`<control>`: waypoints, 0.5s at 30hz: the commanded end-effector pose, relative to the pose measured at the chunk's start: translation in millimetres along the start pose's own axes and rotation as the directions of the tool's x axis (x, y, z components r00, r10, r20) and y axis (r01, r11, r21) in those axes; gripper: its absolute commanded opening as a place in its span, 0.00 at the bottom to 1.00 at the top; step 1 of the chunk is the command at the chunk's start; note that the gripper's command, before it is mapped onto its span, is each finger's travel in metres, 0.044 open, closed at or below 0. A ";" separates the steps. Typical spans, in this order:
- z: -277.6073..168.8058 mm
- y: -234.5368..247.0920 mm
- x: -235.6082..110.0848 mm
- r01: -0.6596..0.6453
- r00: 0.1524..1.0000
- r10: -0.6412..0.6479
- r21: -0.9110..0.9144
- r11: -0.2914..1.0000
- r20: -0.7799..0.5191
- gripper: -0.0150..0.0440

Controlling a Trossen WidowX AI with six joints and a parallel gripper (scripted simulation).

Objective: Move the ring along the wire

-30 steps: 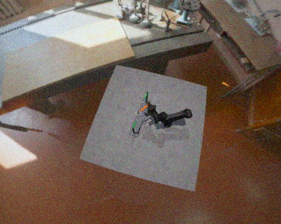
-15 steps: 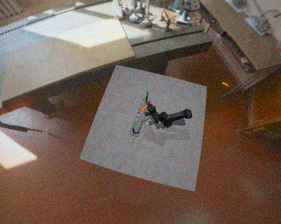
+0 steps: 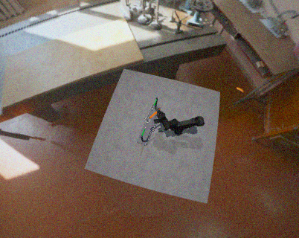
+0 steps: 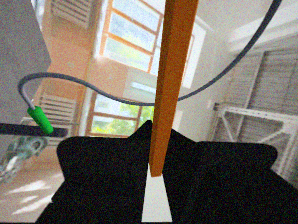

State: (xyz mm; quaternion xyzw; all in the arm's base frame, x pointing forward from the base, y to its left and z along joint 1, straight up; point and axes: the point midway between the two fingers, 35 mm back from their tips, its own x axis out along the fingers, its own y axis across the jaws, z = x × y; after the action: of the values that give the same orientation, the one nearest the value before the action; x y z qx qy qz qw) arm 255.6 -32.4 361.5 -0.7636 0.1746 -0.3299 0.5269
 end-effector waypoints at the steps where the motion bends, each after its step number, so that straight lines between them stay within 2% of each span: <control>1: 1.9 4.5 -0.6 0.008 1.000 -0.008 -0.023 1.000 0.008 0.00; 15: 0.0 25.9 -1.9 -0.040 0.999 0.040 0.040 0.998 0.000 0.00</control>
State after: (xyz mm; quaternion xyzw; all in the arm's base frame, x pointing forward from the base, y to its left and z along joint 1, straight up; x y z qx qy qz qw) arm 258.0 -37.8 344.9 -0.7588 0.1776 -0.3244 0.5361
